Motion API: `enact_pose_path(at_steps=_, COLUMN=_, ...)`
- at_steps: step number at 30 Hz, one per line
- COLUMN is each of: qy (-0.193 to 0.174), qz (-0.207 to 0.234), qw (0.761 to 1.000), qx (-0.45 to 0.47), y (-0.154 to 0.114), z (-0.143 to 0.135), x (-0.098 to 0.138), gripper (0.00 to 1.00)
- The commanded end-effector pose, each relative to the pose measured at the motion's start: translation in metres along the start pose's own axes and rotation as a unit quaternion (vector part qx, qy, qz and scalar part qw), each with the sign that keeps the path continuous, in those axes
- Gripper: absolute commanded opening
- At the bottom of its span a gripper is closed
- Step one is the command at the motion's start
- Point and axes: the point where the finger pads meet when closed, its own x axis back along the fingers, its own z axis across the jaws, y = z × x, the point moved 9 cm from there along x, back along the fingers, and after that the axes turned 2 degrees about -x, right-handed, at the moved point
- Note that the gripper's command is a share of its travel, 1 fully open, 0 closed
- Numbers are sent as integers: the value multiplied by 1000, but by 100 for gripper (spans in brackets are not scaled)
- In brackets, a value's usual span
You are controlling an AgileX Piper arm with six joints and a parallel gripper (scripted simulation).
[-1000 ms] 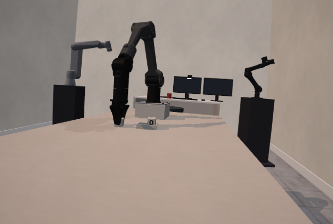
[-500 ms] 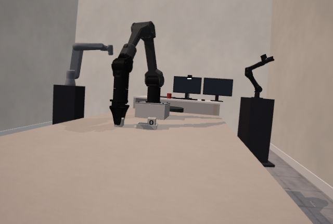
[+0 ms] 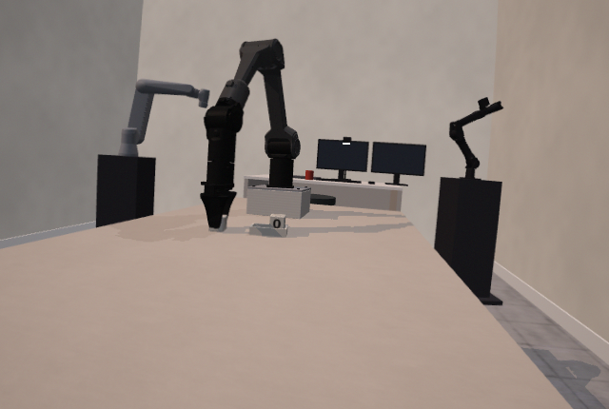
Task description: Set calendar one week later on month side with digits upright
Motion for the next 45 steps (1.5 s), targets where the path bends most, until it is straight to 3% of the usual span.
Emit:
enact_pose_path(at_steps=1, qy=0, qz=0, qw=1000, qx=-1, y=0, z=0, x=-1, gripper=64)
enact_pose_path(at_steps=9, qy=0, qz=0, qw=1000, qx=-1, y=0, z=0, x=-1, gripper=64)
enact_pose_path(at_steps=10, qy=0, qz=0, qw=1000, qx=-1, y=0, z=0, x=-1, gripper=38)
enact_pose_path(at_steps=45, qy=0, qz=0, qw=1000, qx=-1, y=0, z=0, x=0, gripper=38)
